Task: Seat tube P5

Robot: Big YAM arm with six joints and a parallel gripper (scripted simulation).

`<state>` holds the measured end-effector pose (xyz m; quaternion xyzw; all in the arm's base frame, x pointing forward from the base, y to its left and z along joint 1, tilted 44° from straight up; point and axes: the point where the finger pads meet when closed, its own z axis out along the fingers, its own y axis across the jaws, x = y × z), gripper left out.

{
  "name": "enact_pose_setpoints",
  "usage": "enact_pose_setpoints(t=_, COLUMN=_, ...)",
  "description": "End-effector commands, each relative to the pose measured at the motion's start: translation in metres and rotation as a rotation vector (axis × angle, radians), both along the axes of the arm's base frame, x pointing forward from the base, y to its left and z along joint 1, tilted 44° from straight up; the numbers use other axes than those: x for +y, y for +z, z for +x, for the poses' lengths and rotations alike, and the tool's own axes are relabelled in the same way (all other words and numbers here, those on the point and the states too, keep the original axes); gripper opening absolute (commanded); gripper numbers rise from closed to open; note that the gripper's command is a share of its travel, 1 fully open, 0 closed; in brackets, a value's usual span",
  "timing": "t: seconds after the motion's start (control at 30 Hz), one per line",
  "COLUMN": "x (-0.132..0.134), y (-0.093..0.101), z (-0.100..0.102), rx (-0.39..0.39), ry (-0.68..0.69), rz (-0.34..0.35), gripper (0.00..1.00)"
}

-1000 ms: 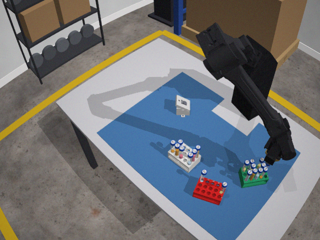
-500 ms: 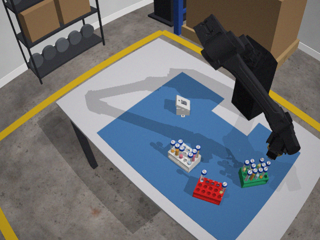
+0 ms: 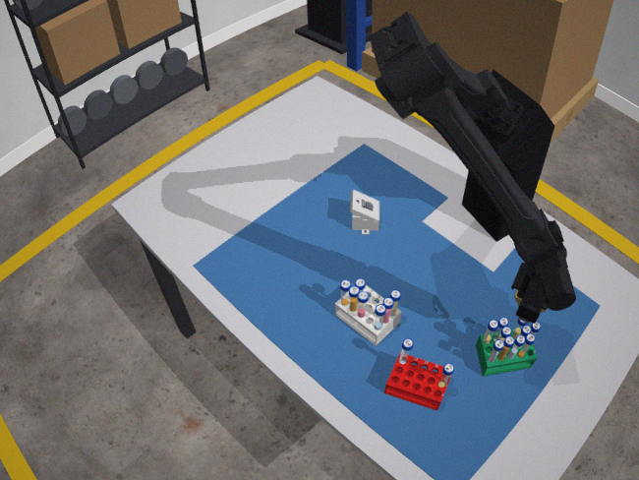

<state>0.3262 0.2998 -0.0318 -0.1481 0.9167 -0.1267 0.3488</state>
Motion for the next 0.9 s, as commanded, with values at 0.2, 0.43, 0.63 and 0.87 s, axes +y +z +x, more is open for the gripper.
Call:
enact_pose_setpoints(t=0.2, x=-0.034, y=0.044, z=0.029, rx=0.024, ry=0.270, rz=-0.233, gripper=0.30)
enact_pose_setpoints(t=0.43, x=-0.059, y=0.061, z=0.043, rx=0.054, ry=0.392, rz=-0.357, gripper=0.30)
enact_pose_setpoints(t=0.63, x=-0.083, y=0.087, z=0.065, rx=0.073, ry=0.535, rz=-0.492, gripper=0.30)
enact_pose_setpoints(t=0.87, x=-0.111, y=0.120, z=0.091, rx=0.080, ry=0.656, rz=-0.608, gripper=0.30)
